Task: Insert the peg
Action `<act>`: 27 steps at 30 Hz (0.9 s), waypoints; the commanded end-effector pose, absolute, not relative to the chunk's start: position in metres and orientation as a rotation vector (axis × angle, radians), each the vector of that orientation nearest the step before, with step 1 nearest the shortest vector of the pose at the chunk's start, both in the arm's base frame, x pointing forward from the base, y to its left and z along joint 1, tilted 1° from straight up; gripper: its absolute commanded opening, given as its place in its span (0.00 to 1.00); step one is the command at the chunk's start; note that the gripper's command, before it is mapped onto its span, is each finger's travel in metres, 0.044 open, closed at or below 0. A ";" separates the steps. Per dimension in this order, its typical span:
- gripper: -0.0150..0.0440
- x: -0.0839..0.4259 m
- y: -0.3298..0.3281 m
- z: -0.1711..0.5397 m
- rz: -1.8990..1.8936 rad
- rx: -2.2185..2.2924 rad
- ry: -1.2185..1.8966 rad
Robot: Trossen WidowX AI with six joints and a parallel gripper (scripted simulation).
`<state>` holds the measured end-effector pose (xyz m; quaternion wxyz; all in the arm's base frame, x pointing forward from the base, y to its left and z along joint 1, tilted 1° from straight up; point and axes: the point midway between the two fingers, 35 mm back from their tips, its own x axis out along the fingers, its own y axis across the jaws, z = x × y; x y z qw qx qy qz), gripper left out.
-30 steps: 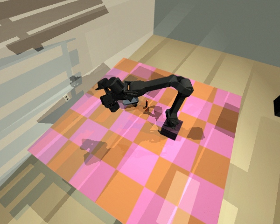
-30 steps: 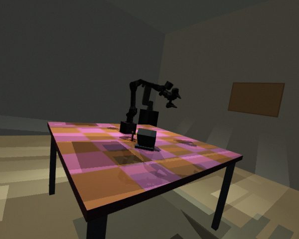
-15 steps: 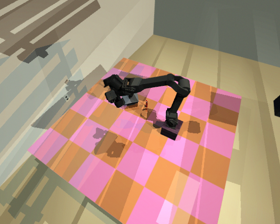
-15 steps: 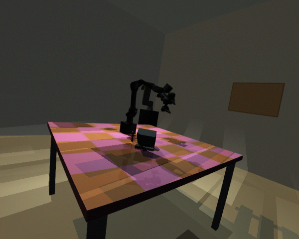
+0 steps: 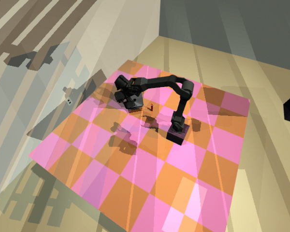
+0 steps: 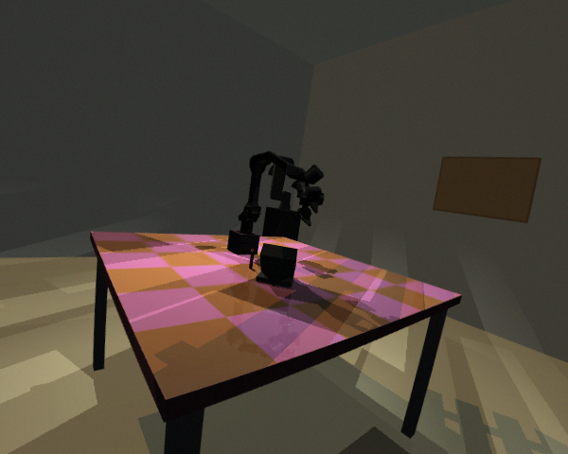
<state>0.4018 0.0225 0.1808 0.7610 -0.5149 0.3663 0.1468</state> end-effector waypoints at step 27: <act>1.00 0.335 -0.088 0.083 0.257 -0.619 1.283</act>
